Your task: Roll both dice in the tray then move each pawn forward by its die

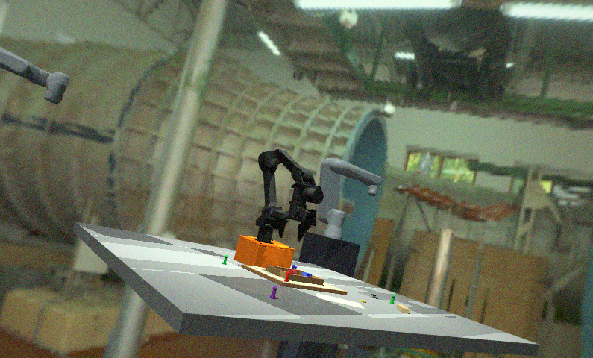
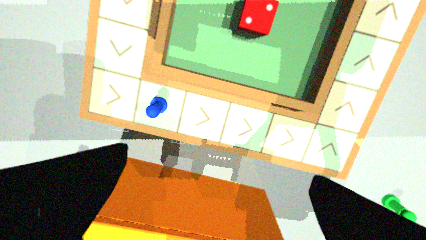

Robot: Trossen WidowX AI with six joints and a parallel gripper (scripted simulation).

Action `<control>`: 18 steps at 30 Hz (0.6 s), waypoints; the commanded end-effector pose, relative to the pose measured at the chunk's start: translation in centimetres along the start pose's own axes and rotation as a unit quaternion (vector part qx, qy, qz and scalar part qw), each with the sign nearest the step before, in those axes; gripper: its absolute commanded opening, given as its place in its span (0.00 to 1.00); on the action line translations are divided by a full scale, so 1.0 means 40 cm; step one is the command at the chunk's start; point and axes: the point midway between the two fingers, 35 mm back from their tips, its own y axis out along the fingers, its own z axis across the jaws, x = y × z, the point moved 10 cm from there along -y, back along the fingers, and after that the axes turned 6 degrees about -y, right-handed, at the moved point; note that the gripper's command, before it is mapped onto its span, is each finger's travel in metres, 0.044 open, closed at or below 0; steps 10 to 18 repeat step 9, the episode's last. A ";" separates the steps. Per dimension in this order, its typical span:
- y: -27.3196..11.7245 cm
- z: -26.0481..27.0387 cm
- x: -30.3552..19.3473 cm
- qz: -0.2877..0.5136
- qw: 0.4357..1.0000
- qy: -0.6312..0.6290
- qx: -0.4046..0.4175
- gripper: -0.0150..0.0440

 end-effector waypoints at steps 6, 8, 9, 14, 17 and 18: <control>-0.017 -0.013 -0.007 0.000 1.000 0.016 0.000 1.00; -0.017 -0.013 -0.007 0.000 1.000 0.016 0.000 1.00; -0.017 -0.013 -0.007 0.000 1.000 0.016 0.000 1.00; -0.017 -0.013 -0.007 0.000 1.000 0.016 0.000 1.00; -0.017 -0.013 -0.007 0.000 1.000 0.016 0.000 1.00; -0.017 -0.013 -0.007 0.000 1.000 0.016 0.000 1.00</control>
